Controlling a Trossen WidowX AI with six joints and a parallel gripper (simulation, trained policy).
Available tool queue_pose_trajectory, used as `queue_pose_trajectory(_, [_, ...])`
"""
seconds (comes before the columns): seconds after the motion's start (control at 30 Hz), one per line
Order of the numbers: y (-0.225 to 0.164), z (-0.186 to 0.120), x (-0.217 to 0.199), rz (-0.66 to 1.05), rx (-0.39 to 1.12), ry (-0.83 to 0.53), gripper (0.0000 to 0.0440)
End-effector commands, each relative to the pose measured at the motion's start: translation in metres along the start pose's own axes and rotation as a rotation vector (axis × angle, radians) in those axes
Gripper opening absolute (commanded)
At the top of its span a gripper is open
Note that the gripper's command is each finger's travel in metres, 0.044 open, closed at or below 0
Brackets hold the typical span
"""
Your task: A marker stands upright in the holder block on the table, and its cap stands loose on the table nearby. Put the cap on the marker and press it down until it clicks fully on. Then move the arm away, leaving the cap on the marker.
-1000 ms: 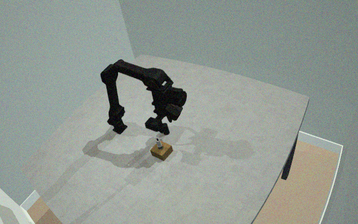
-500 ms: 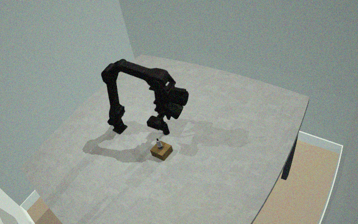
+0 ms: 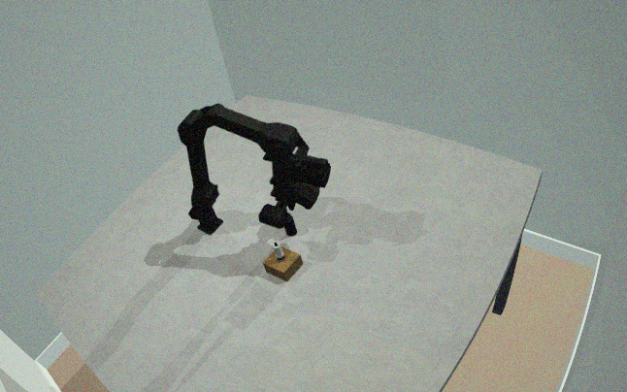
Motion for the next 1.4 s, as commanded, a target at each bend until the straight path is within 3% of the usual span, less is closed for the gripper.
queue_pose_trajectory(0.0, [-0.003, 0.01, 0.003, -0.027, 0.021, 0.0, 0.029])
queue_pose_trajectory(0.6, [-0.005, 0.047, 0.008, -0.125, 0.03, -0.029, 0.0244])
queue_pose_trajectory(0.7, [-0.005, 0.048, 0.008, -0.137, 0.016, -0.037, 0.0203])
queue_pose_trajectory(0.87, [-0.006, 0.04, 0.009, -0.15, -0.015, -0.046, 0.0073])
queue_pose_trajectory(0.9, [-0.006, 0.038, 0.009, -0.147, -0.024, -0.044, 0.0065])
queue_pose_trajectory(1.37, [0.003, -0.007, 0.001, -0.134, -0.147, -0.031, 0.005])
Point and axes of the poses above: the point midway between the two fingers, 35 mm back from their tips, its own z axis out along the fingers, its own x axis across the jaws, y = z × x, the point moved 5 cm from there along -z, back along the fingers, and after that the axes turned 8 degrees about z, right-handed, at the moved point
